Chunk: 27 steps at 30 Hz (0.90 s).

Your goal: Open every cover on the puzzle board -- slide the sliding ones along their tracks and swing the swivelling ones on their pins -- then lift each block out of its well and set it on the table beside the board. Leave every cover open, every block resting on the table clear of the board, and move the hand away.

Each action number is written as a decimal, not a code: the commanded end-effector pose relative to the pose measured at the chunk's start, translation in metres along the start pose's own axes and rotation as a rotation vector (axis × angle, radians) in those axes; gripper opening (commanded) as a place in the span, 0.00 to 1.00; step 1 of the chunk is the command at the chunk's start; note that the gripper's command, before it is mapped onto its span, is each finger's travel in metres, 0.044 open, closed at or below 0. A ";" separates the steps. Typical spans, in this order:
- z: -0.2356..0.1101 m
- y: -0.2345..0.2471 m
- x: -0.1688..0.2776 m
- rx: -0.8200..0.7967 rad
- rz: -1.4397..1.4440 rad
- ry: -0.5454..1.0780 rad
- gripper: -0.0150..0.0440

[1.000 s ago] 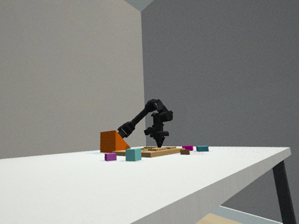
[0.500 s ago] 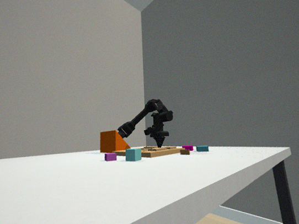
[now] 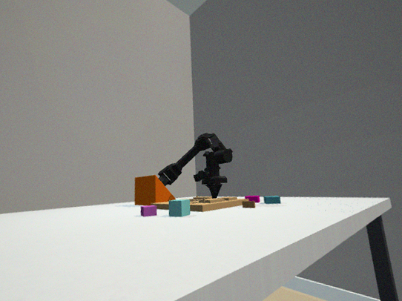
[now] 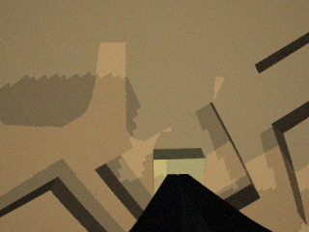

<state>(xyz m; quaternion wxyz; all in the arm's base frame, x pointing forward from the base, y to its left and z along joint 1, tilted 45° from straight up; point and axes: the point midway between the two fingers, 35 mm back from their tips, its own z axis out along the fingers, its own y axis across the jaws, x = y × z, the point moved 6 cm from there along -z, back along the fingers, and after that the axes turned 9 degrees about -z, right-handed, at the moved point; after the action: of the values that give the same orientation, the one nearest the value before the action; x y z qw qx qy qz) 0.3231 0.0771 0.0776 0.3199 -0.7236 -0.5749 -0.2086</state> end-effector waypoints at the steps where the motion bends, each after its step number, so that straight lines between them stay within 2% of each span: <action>1: -0.003 0.000 0.000 0.001 -0.001 0.000 0.25; 6: -0.010 0.000 -0.001 0.004 -0.001 0.001 0.25; 8: -0.009 0.000 -0.001 0.004 0.006 -0.001 0.34; 12: -0.030 0.001 -0.001 0.003 0.003 -0.002 0.50; 18: -0.062 -0.001 -0.001 0.005 0.000 -0.001 0.50; 27: -0.054 0.000 -0.001 0.005 -0.003 -0.001 0.50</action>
<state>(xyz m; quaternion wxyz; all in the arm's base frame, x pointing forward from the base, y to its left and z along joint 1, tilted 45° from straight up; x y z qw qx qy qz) 0.3268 0.0344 0.1180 0.3222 -0.7249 -0.5721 -0.2086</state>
